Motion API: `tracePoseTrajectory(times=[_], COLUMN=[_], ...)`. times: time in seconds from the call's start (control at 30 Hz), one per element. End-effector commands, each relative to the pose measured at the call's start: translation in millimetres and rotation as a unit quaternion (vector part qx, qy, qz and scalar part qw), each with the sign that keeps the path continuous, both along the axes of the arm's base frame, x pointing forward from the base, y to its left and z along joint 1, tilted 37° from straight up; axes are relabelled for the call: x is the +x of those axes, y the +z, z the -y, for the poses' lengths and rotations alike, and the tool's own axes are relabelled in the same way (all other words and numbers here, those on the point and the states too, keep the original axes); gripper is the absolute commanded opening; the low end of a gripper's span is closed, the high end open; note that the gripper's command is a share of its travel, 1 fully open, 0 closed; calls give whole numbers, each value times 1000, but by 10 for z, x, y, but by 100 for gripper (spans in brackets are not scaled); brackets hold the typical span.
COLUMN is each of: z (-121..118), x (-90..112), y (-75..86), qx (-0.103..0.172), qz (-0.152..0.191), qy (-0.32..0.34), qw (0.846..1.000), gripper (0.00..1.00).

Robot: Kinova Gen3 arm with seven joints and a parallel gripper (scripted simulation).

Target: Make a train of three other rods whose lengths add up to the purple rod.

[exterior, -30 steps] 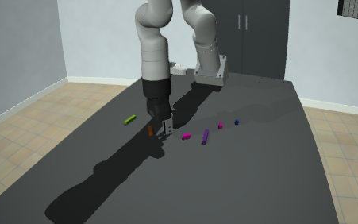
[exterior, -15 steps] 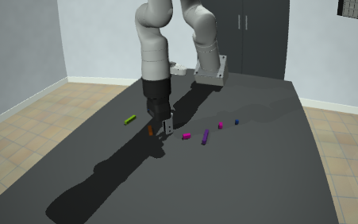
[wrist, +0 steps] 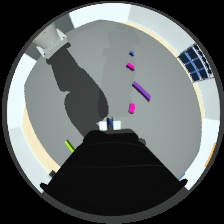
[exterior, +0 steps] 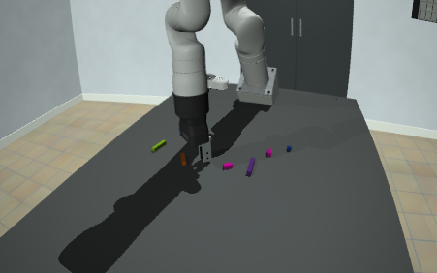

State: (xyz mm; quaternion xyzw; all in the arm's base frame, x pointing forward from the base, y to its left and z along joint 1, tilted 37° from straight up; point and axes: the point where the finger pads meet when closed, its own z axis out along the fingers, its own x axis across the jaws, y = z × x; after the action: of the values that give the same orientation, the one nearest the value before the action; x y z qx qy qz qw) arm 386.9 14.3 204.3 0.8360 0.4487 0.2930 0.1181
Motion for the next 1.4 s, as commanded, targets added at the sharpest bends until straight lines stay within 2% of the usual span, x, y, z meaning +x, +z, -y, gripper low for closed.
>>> tracePoseTrajectory(times=[0.0, 0.23, 0.63, 0.7, 1.03, 1.37], z=[10, 13, 37, 37, 55, 63], x=[-8, -51, -275, -275, -446, -531], y=[34, 94, 391, 391, 618, 732], qx=[-2, -1, -1, -1, -1, -1], qz=[3, 3, 3, 3, 3, 3], qy=[0, 0, 0, 0, 0, 0], qw=[1000, 1000, 1000, 1000, 1000, 1000], gripper=[24, 24, 24, 24, 24, 24])
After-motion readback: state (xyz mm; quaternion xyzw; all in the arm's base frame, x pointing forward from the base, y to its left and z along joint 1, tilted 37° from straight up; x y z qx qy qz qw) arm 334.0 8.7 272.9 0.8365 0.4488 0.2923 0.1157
